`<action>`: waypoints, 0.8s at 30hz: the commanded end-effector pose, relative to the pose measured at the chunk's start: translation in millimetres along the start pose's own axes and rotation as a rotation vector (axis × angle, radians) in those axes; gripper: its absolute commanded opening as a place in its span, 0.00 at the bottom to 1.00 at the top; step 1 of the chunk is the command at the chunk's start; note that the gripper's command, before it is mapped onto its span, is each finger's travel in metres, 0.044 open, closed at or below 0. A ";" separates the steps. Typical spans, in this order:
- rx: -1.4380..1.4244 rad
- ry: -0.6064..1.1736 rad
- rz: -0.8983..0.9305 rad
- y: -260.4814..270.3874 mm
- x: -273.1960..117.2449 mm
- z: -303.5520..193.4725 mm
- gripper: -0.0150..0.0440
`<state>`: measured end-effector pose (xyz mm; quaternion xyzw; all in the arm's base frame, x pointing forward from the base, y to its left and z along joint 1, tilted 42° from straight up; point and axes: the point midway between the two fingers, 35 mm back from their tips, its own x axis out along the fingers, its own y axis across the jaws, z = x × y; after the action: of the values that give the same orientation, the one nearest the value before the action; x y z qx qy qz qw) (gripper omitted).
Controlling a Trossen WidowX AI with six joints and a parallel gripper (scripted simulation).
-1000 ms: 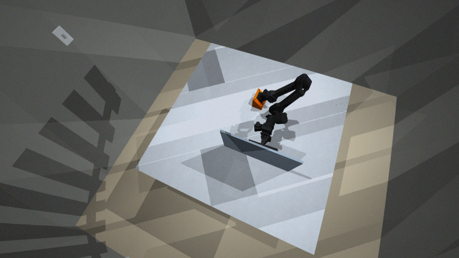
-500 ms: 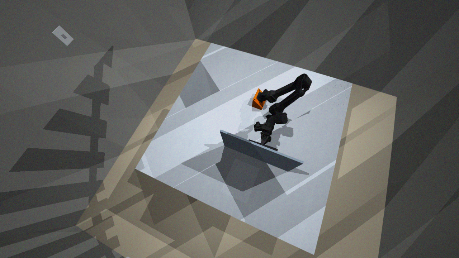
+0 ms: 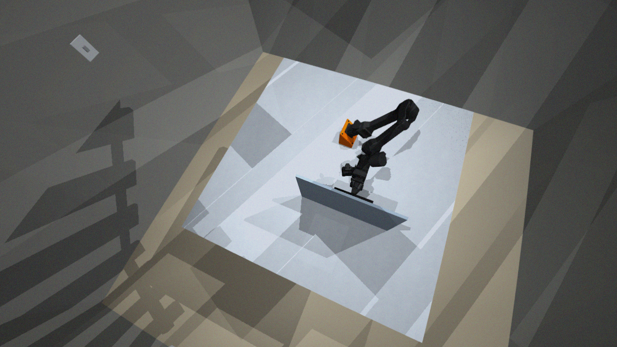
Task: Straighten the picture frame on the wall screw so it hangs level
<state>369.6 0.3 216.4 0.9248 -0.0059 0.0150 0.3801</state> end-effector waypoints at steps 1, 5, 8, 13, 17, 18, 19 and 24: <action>-0.024 0.000 0.001 -0.3 -0.1 -0.2 0.25; -0.045 0.000 0.001 -0.6 0.0 -0.2 0.25; -0.066 0.000 0.001 -0.8 0.0 -0.3 0.25; -0.057 -0.001 0.000 -0.7 0.1 -0.1 0.34; -0.057 -0.001 0.000 -0.7 0.1 -0.1 0.52; -0.057 -0.001 0.000 -0.7 0.1 -0.1 0.57; -0.057 -0.001 0.000 -0.7 0.1 -0.1 0.61; -0.057 -0.001 0.000 -0.7 0.1 -0.1 0.69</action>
<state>369.7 0.8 216.0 0.9128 -0.0066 0.0141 0.4081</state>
